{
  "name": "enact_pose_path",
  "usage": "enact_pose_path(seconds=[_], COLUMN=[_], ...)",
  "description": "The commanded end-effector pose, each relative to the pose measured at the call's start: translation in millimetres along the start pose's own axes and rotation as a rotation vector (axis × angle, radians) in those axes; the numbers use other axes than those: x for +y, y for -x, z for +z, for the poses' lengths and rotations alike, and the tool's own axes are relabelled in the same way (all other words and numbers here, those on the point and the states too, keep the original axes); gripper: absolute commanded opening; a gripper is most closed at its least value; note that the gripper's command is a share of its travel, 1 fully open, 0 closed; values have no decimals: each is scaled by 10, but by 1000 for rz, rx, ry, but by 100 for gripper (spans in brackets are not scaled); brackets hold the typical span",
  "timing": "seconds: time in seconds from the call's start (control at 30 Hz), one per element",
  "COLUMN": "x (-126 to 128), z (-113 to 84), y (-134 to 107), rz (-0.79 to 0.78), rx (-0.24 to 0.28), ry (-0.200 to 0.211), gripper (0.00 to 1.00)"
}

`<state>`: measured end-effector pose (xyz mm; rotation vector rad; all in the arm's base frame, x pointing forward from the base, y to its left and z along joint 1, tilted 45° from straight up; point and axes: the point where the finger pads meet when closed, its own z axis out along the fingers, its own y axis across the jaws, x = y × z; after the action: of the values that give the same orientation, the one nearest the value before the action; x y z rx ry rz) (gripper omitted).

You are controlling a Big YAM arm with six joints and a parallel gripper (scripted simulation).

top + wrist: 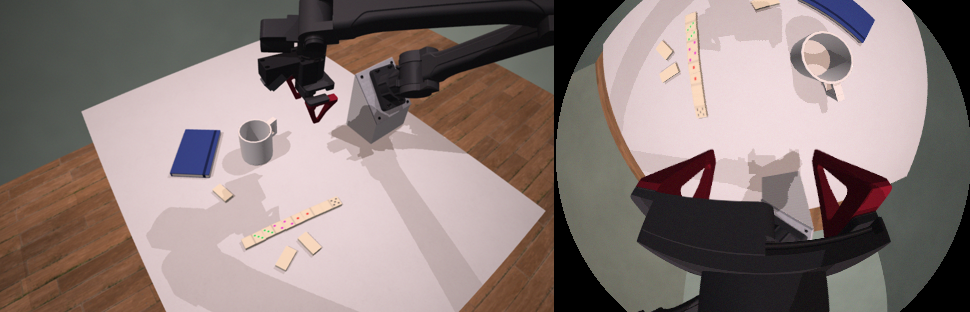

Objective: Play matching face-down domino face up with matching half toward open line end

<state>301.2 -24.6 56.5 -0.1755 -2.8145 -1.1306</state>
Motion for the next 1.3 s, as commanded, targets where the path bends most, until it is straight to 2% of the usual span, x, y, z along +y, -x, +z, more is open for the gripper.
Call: enact_pose_path(seconds=[0.0, 1.27], x=[1, -4], z=[-37, -11], y=[37, 1], rz=[-5, 1], rx=[-10, -4], ry=[-4, 0], gripper=[94, 94])
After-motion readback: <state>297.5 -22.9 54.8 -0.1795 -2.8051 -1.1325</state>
